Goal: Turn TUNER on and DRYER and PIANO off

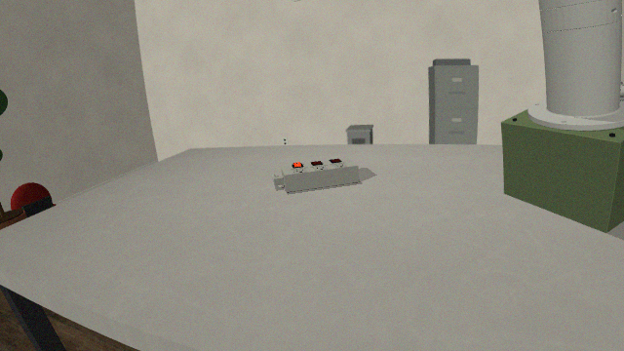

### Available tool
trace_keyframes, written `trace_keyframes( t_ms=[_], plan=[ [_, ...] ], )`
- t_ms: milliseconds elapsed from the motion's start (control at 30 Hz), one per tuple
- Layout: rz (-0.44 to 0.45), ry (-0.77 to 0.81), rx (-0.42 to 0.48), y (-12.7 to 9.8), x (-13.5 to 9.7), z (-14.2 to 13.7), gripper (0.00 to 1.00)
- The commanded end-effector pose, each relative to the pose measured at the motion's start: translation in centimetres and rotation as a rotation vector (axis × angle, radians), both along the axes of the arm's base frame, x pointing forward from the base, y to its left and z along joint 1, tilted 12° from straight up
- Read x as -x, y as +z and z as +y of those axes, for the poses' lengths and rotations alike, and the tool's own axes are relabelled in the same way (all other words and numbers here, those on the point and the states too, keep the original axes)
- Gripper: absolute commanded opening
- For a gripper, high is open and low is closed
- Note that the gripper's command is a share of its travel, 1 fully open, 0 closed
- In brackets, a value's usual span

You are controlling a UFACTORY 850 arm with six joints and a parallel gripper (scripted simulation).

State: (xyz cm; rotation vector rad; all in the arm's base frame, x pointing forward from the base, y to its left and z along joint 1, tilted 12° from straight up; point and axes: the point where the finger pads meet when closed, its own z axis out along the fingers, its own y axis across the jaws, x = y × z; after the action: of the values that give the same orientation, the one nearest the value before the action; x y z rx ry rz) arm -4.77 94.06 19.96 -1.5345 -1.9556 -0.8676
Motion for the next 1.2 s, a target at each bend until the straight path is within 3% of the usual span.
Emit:
trace_keyframes(
  t_ms=[0, 100, 200, 267, 367, 433, 500, 567, 600, 667, 700, 833, 867, 933, 967, 1000, 1067, 1100, 1167],
  plan=[
    [0.0, 0.0, -0.003, 0.2, 0.0, 0.1, 0.0],
    [-0.003, -0.001, -0.001, 0.1, -0.5, 0.0, 0.0],
    [-0.023, -0.005, 0.011, -0.3, -3.4, -0.3, 0.0],
    [-0.023, -0.005, 0.011, -0.3, -3.4, -0.3, 0.0],
    [-0.068, -0.014, 0.039, -1.2, -10.2, -1.4, 0.0],
    [-0.068, -0.014, 0.039, -1.2, -10.2, -1.4, 0.0],
    [-0.11, -0.023, 0.071, -2.1, -16.3, -3.0, 0.0],
    [-0.11, -0.023, 0.071, -2.2, -17.0, -3.2, 0.0],
    [-0.134, -0.027, 0.091, -2.7, -20.5, -4.3, 0.0],
    [-0.134, -0.027, 0.091, -2.8, -21.0, -4.5, 0.0],
    [-0.158, -0.031, 0.114, -3.4, -25.2, -6.1, 0.0],
    [-0.158, -0.031, 0.114, -3.4, -25.4, -6.1, 0.0],
    [-0.183, -0.035, 0.14, -4.1, -30.0, -8.2, 0.0],
    [-0.183, -0.035, 0.14, -4.1, -30.0, -8.2, 0.0],
    [-0.206, -0.039, 0.169, -4.6, -33.0, -10.0, 0.0],
    [-0.206, -0.039, 0.169, -4.8, -34.6, -10.7, 0.0],
    [-0.206, -0.039, 0.169, -4.9, -34.8, -10.8, 0.0],
    [-0.229, -0.041, 0.201, -5.6, -39.0, -13.5, 0.0],
    [-0.229, -0.041, 0.201, -5.6, -39.6, -13.9, 0.0]
  ],
)
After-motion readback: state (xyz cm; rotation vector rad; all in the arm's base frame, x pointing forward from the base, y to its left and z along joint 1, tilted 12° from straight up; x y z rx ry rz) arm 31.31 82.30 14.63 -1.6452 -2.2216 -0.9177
